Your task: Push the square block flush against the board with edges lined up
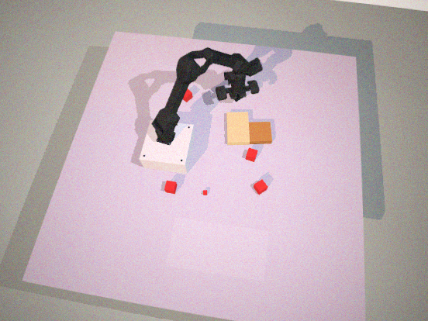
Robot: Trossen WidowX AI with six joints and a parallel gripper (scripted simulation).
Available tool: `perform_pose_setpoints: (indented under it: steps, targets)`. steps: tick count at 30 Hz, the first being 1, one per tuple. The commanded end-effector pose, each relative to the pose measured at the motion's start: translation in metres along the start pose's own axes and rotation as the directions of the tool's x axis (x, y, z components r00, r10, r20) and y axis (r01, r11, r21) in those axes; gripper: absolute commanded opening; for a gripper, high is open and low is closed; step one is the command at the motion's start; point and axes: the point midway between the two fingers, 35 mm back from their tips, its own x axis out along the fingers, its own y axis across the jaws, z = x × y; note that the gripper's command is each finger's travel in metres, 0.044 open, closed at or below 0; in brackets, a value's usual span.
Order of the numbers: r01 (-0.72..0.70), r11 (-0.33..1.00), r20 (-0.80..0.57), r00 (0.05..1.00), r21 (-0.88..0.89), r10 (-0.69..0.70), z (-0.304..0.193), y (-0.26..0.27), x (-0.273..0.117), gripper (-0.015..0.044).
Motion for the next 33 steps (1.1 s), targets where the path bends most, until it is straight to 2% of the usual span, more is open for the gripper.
perform_pose_setpoints:
  steps: [1, 5, 11, 18, 22, 26, 33]
  targets:
    - [0.025, 1.0, 0.006, 1.0, -0.003, -0.025, 0.001, -0.005, -0.018, 0.0]
    - [0.026, 1.0, 0.005, 1.0, 0.017, -0.026, -0.011, -0.007, -0.018, 0.0]
    - [0.027, 0.981, -0.006, 1.0, 0.193, -0.026, -0.118, -0.004, -0.019, 0.0]
    - [0.025, 0.919, -0.013, 1.0, 0.393, -0.021, -0.227, 0.038, -0.017, 0.0]
    - [0.025, 0.912, -0.013, 1.0, 0.41, -0.021, -0.236, 0.043, -0.014, 0.0]
    - [0.025, 0.912, -0.013, 1.0, 0.41, -0.021, -0.236, 0.042, 0.036, 0.0]
    - [0.024, 0.912, -0.013, 1.0, 0.41, -0.021, -0.235, 0.042, 0.039, 0.0]
